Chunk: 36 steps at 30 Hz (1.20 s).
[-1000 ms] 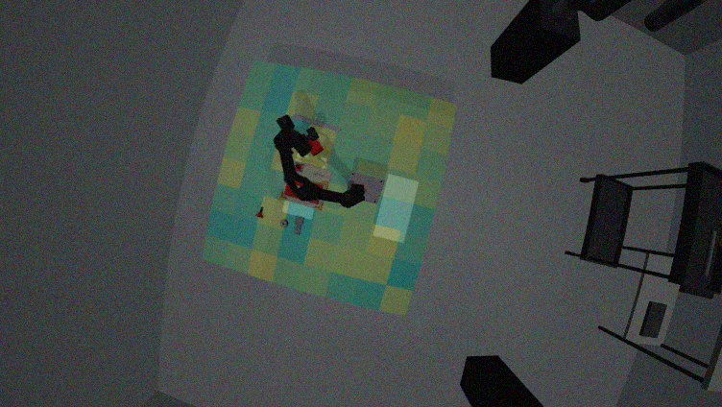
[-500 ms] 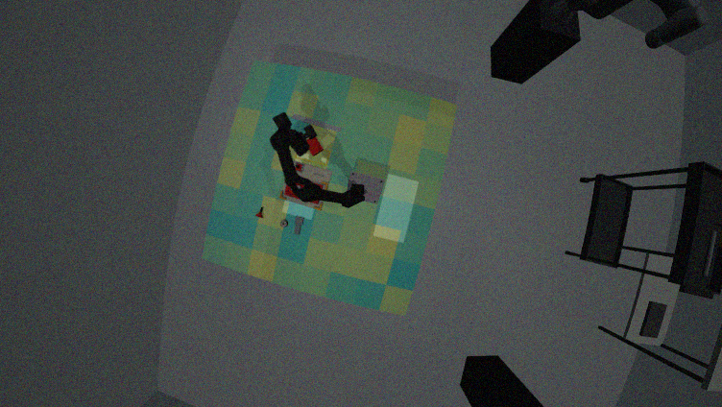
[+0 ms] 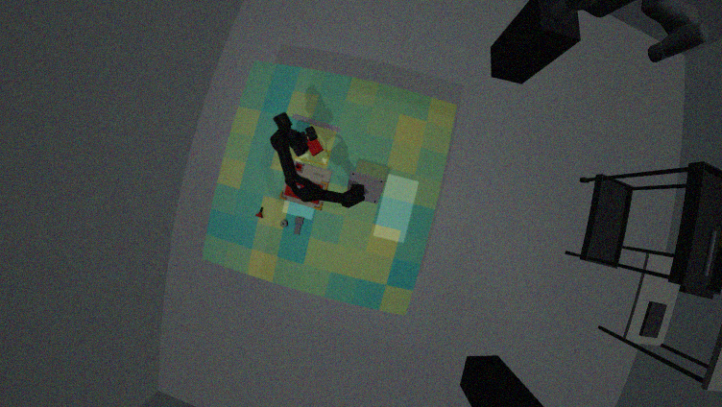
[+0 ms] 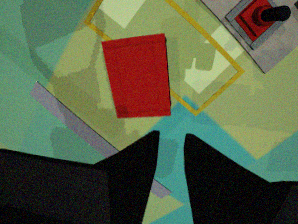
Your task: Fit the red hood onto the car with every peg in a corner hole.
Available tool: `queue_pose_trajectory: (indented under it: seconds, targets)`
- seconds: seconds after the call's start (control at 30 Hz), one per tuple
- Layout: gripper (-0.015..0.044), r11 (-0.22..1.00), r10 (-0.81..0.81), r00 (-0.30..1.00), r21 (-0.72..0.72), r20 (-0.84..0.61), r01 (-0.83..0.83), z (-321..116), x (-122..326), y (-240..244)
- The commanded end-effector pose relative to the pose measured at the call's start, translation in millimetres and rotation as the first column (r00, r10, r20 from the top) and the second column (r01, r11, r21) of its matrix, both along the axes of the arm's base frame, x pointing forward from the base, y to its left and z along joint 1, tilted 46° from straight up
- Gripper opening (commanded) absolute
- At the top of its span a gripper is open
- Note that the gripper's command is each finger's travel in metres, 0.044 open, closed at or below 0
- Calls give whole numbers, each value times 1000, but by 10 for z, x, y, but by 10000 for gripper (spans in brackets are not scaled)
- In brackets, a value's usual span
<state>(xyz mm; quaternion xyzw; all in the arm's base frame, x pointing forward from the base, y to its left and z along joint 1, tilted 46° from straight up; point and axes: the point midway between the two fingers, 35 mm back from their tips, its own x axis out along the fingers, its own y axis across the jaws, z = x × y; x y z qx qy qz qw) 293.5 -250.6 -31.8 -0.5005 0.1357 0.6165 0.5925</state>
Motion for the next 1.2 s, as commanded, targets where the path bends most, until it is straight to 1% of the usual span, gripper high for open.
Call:
queue_pose_trajectory:
  seconds: [0.0,0.07,0.17,0.27,0.37,0.47,0.57,0.67,0.77,0.87,0.97,1.07,1.17]
  targets:
    - [157,988,-146,982,39,-124,152,-53,-21,19]
    - [210,964,-243,946,53,-212,260,-78,-33,28]
    - [289,908,-374,861,55,-345,416,-115,-51,43]
    - [368,828,-481,740,33,-471,560,-152,-70,59]
    - [440,729,-560,587,-11,-584,684,-188,-90,76]
    - [440,616,-608,411,-78,-679,784,-224,-110,93]
    - [440,494,-623,218,-162,-751,854,-259,-130,111]
    - [440,369,-605,17,-261,-796,892,-294,-150,128]
    - [440,246,-555,-183,-370,-811,896,-328,-170,147]
    - [440,131,-476,-374,-484,-796,865,-363,-191,166]
    - [440,29,-371,-547,-598,-751,801,-396,-211,185]
    - [440,-55,-245,-694,-705,-677,707,-430,-232,204]
    - [440,-118,-105,-810,-802,-577,586,-463,-253,224]
